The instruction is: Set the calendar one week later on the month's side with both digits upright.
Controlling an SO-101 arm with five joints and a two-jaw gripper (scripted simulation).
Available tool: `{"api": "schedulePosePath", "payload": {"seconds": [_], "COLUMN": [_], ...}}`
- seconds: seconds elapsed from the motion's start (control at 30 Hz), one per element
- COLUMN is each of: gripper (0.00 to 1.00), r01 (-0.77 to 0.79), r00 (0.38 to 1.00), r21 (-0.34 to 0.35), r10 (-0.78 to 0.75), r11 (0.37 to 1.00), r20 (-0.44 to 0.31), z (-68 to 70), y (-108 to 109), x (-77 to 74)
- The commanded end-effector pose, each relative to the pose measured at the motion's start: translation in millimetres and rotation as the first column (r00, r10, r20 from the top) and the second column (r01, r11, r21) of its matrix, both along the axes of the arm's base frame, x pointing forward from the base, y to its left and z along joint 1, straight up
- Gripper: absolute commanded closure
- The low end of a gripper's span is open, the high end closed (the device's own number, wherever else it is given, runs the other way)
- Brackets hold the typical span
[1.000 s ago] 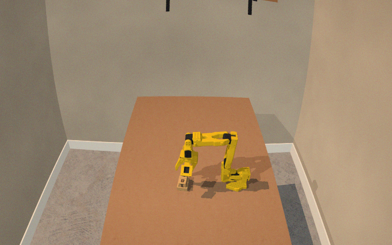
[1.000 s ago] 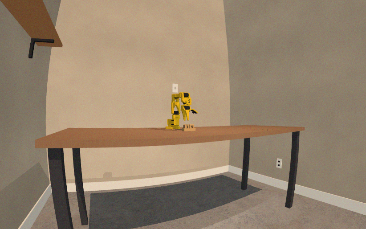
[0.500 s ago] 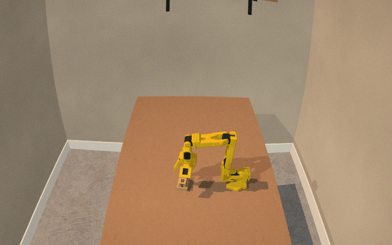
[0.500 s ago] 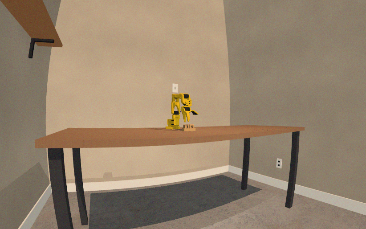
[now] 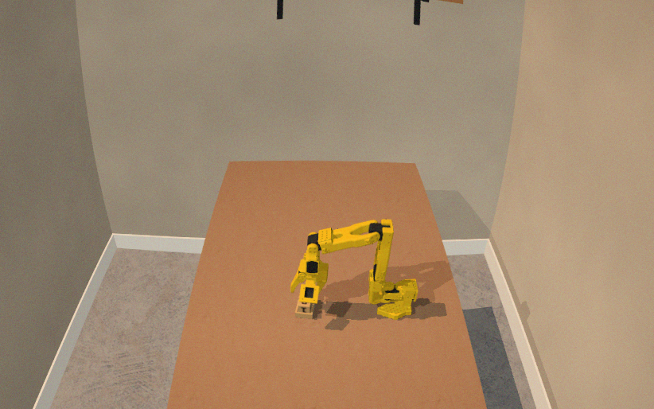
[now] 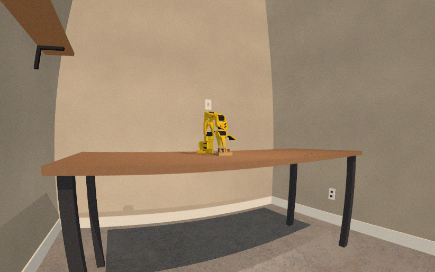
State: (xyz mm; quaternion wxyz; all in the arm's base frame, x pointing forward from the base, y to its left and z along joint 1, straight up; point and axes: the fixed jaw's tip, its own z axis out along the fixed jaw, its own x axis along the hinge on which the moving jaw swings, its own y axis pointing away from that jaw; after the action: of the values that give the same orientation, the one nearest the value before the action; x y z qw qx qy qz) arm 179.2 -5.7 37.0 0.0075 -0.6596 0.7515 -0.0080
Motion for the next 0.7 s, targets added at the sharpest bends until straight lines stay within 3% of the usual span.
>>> {"api": "schedulePosePath", "payload": {"seconds": [0.0,0.67], "gripper": [0.65,0.66], "r01": [0.019,0.019], "r00": [0.999,0.999], "r21": [0.001,0.001], "r10": [-0.019,-0.019], "r11": [1.0,1.0], "r20": [0.026,0.026], "z": [-1.0,-4.9], "y": [-1.5,-1.5], "x": [3.3,3.2]}}
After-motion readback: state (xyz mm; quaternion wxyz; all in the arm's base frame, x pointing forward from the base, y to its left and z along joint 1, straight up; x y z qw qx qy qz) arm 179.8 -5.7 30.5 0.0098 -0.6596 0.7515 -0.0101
